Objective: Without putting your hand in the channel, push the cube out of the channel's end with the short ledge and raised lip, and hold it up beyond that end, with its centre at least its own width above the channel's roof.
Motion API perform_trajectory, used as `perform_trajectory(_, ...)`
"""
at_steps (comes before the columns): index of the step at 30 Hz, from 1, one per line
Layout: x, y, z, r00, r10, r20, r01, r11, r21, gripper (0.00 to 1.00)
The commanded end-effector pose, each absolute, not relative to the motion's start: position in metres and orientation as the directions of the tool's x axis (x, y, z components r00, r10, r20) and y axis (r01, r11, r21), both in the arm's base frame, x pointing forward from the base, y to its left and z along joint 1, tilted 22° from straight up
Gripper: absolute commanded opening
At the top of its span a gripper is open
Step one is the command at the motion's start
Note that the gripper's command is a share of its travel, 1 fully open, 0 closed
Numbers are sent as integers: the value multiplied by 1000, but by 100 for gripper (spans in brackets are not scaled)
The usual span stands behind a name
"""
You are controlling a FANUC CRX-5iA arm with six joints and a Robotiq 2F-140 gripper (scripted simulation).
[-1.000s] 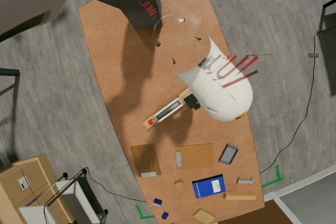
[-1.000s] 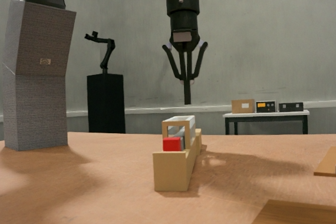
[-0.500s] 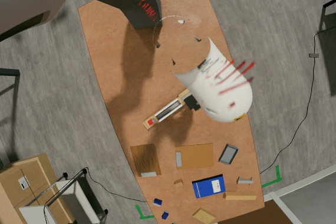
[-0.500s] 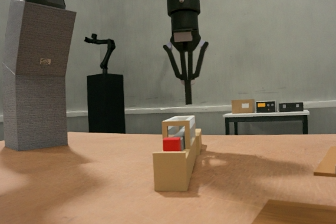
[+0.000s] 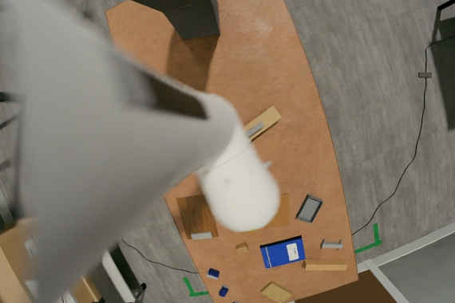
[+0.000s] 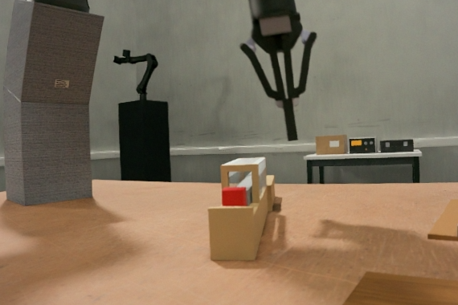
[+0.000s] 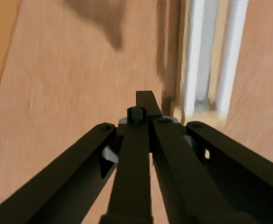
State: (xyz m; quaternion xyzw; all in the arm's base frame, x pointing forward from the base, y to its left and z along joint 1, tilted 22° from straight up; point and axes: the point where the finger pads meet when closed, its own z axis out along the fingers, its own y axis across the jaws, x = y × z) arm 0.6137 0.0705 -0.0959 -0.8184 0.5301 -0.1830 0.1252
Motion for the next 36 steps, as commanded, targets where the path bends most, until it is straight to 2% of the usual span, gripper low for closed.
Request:
perform_trajectory(1, 621, 1, -90, 375, -908, 186, -841, -418, -344, 10)
perform_trajectory(6, 618, -74, -86, 369, -908, 199, -853, -416, -315, 10)
perform_trajectory(8, 618, -74, -86, 369, -908, 199, -853, -416, -315, 10)
perform_trajectory(9, 618, -110, -84, 369, -908, 199, -853, -416, -315, 33)
perform_trajectory(36, 618, -110, -84, 369, -908, 199, -853, -416, -315, 33)
